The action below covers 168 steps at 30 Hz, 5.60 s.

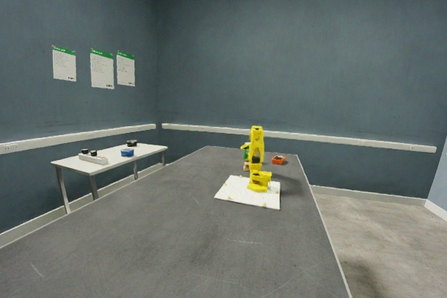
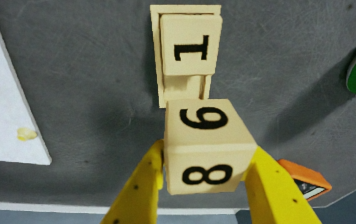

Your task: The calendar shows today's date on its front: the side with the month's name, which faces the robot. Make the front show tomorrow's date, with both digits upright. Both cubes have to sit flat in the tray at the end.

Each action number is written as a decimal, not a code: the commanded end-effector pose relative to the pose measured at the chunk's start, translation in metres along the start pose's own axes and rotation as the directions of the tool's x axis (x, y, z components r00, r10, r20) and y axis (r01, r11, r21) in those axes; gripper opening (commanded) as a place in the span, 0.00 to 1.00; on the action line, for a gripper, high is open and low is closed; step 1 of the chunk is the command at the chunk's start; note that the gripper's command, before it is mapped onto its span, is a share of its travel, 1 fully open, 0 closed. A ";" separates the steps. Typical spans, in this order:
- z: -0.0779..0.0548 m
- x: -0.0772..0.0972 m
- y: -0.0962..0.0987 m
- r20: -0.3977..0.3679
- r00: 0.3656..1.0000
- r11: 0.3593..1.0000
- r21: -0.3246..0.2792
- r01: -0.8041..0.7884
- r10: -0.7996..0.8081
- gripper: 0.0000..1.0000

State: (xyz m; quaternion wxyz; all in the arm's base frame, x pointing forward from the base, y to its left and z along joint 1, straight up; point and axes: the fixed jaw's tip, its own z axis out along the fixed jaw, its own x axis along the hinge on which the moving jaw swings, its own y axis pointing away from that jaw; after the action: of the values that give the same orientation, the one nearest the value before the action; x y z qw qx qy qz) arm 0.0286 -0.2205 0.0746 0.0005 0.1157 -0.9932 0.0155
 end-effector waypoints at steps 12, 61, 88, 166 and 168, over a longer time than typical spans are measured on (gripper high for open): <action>-0.008 -0.001 0.001 -0.001 1.000 1.000 0.029 -0.007 0.007 0.00; -0.010 -0.145 0.051 0.021 0.756 0.757 0.013 0.654 -0.654 0.00; -0.012 -0.197 0.119 0.029 0.423 0.423 0.005 0.906 -0.906 0.00; 0.032 -0.197 0.122 0.031 0.416 0.416 -0.017 0.909 -0.909 0.00; 0.032 -0.197 0.122 0.031 0.416 0.416 -0.017 0.909 -0.909 0.00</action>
State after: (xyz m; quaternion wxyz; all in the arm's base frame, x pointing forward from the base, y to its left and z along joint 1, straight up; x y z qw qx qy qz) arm 0.1947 -0.0595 0.0417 -0.0028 0.6356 -0.7720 0.0056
